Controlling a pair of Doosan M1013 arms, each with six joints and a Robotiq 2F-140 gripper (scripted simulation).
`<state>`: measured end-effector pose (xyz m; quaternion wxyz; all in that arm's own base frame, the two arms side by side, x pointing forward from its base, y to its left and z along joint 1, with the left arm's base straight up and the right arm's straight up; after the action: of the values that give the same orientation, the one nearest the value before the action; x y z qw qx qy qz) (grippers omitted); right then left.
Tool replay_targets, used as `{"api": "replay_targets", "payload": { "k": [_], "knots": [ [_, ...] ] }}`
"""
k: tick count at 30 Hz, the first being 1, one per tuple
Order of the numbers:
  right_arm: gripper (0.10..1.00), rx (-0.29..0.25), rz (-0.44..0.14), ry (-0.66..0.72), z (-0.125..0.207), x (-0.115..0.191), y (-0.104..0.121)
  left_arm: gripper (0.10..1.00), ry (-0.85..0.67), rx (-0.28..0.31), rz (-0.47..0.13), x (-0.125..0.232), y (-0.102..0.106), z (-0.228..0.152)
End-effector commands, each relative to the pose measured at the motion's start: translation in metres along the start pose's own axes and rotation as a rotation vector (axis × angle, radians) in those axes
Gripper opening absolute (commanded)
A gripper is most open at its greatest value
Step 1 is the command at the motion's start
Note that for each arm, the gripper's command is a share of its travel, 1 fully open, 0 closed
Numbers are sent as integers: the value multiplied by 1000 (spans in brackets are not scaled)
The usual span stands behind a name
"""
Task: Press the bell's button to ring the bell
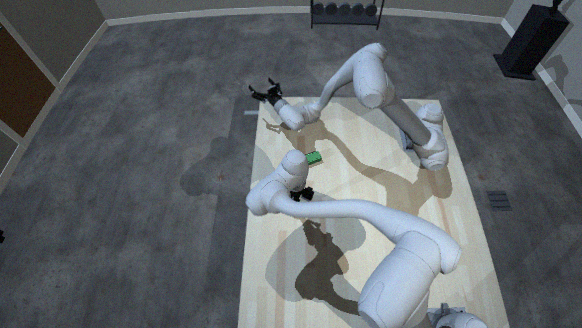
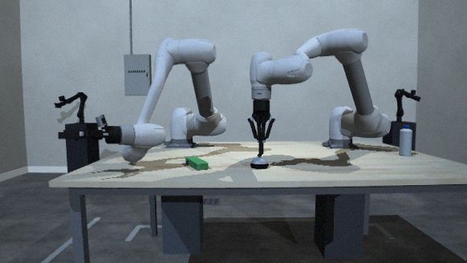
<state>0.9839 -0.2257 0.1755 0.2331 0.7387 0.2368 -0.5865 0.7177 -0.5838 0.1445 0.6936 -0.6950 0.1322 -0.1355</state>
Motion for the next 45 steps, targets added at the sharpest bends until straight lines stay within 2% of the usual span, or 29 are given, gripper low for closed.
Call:
{"api": "replay_targets", "payload": {
  "k": [1, 27, 33, 45],
  "knots": [
    [1000, 0, 1, 1, 0, -1, 0, 99, 4, 1, 7, -2, 7, 2],
    [1000, 0, 1, 1, 0, -1, 0, 99, 4, 1, 9, -3, 5, 2],
    [1000, 0, 1, 1, 0, -1, 0, 99, 4, 1, 7, -3, -4, 2],
    [1000, 0, 1, 1, 0, -1, 0, 99, 4, -1, 2, -1, -36, 1]
  ]
}}
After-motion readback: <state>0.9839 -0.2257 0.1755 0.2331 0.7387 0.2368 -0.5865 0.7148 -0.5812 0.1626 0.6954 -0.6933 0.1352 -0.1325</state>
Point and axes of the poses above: on each arm, the point where the finger pads meet when closed, its own y axis out along the fingers, its own z axis across the jaws, x = y × z, the point moved 5 cm from there along -y, back along the fingers, and after that the axes turned 5 degrees about y, right-handed, at the moved point
